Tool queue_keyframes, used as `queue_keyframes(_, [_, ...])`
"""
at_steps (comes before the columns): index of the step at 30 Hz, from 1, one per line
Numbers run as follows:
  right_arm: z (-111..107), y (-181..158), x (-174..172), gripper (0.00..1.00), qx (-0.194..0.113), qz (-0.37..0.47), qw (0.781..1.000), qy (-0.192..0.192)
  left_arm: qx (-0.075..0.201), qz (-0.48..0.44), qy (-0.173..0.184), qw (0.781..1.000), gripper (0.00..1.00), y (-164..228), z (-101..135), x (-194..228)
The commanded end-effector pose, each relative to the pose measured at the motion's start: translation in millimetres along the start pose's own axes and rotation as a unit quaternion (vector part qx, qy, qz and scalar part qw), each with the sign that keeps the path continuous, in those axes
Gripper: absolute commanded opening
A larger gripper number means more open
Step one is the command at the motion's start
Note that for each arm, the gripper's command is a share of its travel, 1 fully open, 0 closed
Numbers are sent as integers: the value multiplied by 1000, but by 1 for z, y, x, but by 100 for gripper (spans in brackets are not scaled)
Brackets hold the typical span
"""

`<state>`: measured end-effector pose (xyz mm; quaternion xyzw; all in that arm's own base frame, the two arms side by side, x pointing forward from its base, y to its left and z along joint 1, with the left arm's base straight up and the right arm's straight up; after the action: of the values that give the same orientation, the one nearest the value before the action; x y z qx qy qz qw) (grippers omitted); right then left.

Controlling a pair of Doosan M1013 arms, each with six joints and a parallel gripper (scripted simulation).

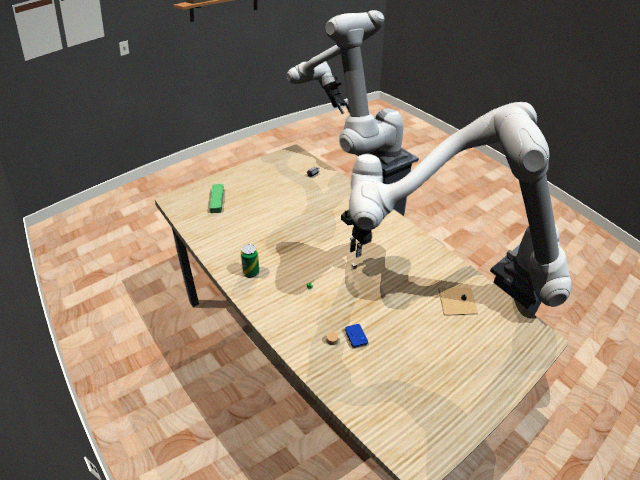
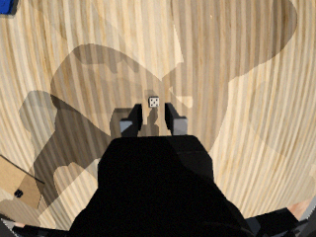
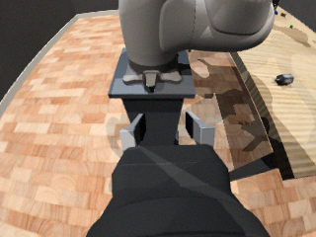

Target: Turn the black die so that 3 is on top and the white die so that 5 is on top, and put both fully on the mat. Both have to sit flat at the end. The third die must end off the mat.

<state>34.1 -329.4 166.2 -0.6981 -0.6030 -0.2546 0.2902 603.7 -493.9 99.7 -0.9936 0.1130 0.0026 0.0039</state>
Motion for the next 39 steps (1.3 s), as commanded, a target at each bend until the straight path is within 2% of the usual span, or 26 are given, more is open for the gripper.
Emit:
queue_keyframes(1, [0, -2, -1, 100, 1, -1, 1000, -4, -3, 2, 3, 1000, 64, 2, -4, -1])
queue_keyframes(17, [0, -2, -1, 100, 1, -1, 1000, -4, -4, 2, 3, 1000, 64, 2, 0, -1])
queue_keyframes(39, [0, -2, -1, 100, 1, -1, 1000, -4, -4, 2, 3, 1000, 64, 2, 28, 0])
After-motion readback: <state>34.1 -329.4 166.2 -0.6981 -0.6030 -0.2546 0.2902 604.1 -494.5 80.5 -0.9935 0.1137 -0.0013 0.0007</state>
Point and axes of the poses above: on each arm, the point where the finger pads meet when closed, its own z axis out along the fingers, its own y axis across the jaws, x = y × z, the point moved 1 cm from there along -z, back along the fingers, and after that the axes turned 11 degrees about z, right-handed, at the moved point
